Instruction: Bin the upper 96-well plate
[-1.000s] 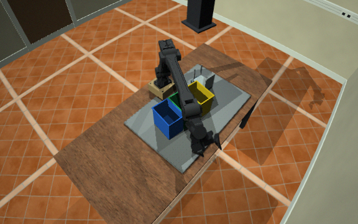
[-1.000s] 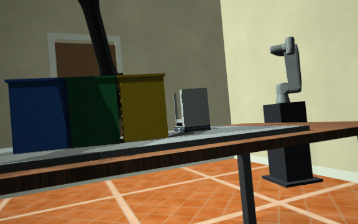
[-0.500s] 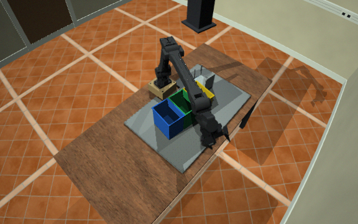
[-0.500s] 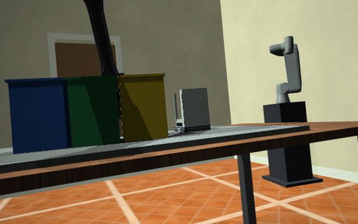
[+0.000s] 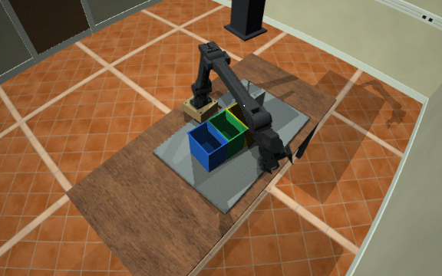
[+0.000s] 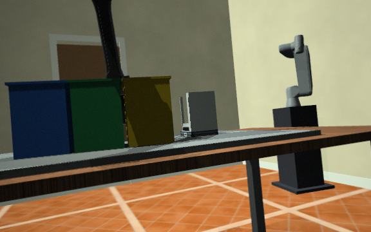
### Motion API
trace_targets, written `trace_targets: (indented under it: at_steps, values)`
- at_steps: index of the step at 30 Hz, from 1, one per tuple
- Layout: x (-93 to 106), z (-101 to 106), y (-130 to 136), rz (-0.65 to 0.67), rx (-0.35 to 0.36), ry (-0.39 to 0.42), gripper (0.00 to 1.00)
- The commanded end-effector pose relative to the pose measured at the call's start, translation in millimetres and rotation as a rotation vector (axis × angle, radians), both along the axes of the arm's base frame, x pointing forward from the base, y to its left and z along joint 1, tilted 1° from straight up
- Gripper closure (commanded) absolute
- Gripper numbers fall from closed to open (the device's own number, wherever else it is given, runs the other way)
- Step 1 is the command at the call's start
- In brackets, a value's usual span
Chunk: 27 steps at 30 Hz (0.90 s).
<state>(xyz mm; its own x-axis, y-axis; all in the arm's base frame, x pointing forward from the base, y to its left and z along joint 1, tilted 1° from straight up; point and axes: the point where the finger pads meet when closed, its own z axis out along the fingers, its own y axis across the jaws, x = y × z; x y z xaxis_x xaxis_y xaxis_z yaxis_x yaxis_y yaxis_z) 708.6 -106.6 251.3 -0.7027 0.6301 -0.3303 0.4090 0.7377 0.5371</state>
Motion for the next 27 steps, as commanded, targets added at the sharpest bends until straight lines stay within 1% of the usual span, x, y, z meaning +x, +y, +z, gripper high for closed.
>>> trace_targets:
  at_steps: [1, 6, 7, 8, 9, 10, 11, 12, 13, 15, 16, 17, 20, 21, 22, 23, 24, 25, 26, 27]
  values:
    - [-5.1, 15, 14, -0.007, 0.001, -0.025, 0.0]
    - [-11.0, 13, 38, -0.007, 0.002, -0.025, 0.0]
    - [1.2, 11, 41, 0.018, 0.008, 0.009, 0.0]
    - [-0.7, 10, 46, 0.058, -0.003, 0.028, 0.0]
    - [-2.3, 10, 51, 0.06, -0.005, 0.032, 0.0]
    - [-8.7, -2, 56, 0.052, 0.0, 0.056, 0.0]
    - [-25.2, 7, 63, 0.04, 0.008, 0.057, 0.0]
    - [-26.9, 7, 67, 0.04, 0.008, 0.057, 0.0]
    - [-23.7, 9, 71, 0.04, 0.004, 0.033, 0.0]
    - [-23.7, 9, 71, 0.04, 0.004, 0.033, 0.0]
    - [-20.1, -15, 75, 0.04, 0.009, 0.064, 0.0]
    - [-25.5, 6, 80, 0.04, 0.005, 0.032, 0.0]
    - [-31.0, 8, 95, 0.04, 0.005, 0.028, 0.0]
    - [-18.9, 7, 98, 0.064, 0.006, 0.062, 0.0]
    - [-21.3, 6, 103, 0.106, -0.006, 0.08, 0.0]
    - [-23.4, 6, 107, 0.107, -0.009, 0.084, 0.0]
    - [-40.8, -26, 113, 0.099, 0.001, 0.15, 0.0]
    - [-47.8, 2, 117, 0.088, 0.003, 0.11, 0.0]
    - [-49.9, 1, 122, 0.088, 0.003, 0.11, 0.0]
    - [-46.0, 4, 126, 0.088, 0.0, 0.081, 0.0]
